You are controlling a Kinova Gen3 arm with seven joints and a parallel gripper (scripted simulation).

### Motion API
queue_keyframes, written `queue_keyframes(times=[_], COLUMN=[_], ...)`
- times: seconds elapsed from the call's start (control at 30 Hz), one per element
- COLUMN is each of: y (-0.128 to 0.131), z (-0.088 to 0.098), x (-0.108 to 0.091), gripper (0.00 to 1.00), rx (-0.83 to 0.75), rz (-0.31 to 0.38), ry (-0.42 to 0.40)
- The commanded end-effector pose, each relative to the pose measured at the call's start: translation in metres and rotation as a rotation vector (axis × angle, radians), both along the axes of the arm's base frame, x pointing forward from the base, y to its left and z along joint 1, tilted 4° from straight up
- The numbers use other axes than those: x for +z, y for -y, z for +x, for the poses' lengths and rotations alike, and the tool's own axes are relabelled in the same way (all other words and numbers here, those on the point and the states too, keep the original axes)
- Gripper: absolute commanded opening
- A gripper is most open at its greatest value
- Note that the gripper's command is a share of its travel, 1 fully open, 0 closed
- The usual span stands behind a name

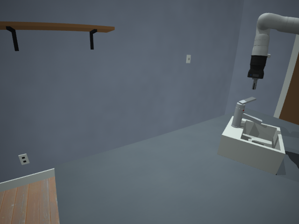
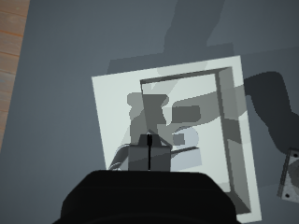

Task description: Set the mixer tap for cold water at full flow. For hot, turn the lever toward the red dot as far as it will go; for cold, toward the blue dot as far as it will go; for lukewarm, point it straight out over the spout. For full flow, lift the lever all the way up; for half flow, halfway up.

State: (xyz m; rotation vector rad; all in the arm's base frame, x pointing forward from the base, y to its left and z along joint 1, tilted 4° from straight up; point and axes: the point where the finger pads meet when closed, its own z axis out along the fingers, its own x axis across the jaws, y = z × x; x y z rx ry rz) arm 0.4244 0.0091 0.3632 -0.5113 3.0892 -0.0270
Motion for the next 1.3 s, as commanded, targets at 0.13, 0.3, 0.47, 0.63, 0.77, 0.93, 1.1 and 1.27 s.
queue_keyframes(times=[0.13,0.3,0.47,0.63,0.77,0.93,1.1,1.27], y=[-0.006,-0.008,-0.010,-0.012,-0.014,-0.015,-0.016,-0.017], z=[-0.003,-0.005,-0.006,-0.007,-0.008,-0.009,-0.009,-0.010], x=[0.005,0.007,0.008,0.009,0.010,0.011,0.012,0.012], gripper=[0.00,0.00,0.00,0.00,0.00,0.00,0.00,0.00], rx=[-0.163,-0.283,-0.346,-0.432,-0.487,-0.519,-0.558,-0.580], rz=[-0.006,-0.006,-0.005,-0.004,-0.003,-0.003,-0.002,-0.001], ry=[0.018,0.028,0.033,0.041,0.046,0.049,0.053,0.055])
